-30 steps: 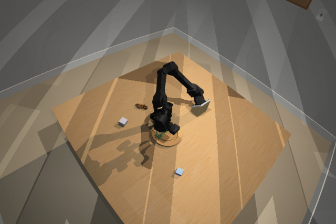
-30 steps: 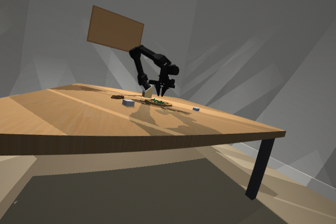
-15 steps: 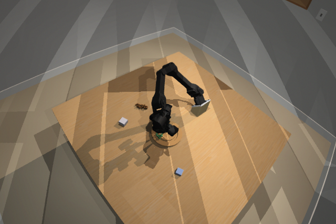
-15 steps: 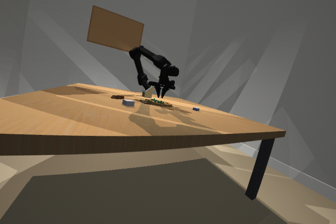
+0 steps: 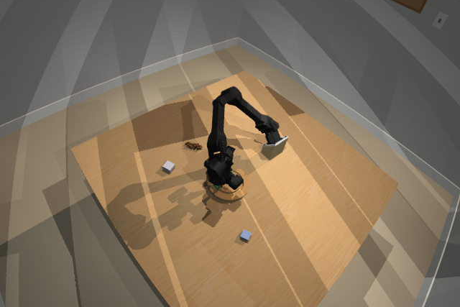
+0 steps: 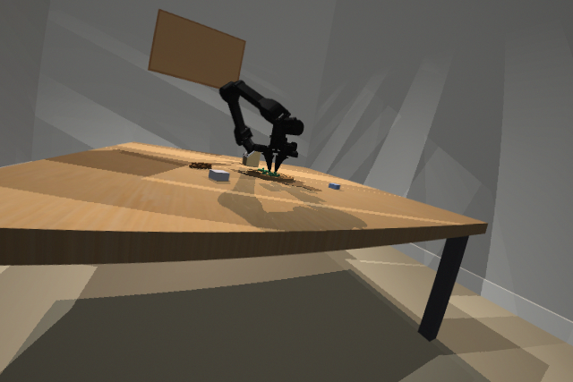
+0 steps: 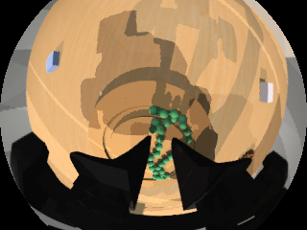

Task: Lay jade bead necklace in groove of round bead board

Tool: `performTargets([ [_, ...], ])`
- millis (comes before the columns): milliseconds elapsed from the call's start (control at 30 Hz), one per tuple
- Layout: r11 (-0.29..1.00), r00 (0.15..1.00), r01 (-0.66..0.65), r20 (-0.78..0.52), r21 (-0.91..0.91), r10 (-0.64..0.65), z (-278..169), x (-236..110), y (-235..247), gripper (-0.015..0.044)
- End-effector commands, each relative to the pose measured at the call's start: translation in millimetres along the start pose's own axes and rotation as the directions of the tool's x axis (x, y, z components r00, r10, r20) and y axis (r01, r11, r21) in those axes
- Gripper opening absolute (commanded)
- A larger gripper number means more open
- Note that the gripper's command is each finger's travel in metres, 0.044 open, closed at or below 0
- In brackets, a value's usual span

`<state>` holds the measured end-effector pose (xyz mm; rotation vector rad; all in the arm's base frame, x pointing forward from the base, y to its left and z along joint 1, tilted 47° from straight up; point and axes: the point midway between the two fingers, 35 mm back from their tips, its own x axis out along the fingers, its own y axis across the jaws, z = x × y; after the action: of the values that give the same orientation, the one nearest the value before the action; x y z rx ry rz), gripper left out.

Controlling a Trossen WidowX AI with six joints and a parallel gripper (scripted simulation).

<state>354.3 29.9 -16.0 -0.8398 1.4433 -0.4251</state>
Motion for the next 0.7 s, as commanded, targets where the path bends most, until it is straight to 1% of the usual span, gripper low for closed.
performTargets([
  [0, 1.0, 1.0, 0.009, -0.007, -0.015, -0.01, -3.0, 9.6, 0.8, 0.012],
  [133, 1.0, 1.0, 0.01, -0.007, -0.015, -0.01, -3.1, 10.6, 0.8, 0.012],
  [167, 1.0, 1.0, 0.002, -0.004, -0.003, -0.002, -1.0, 6.6, 0.0, 0.0113],
  [667, 1.0, 1.0, 0.002, -0.004, -0.003, -0.002, -1.0, 6.6, 0.0, 0.0013],
])
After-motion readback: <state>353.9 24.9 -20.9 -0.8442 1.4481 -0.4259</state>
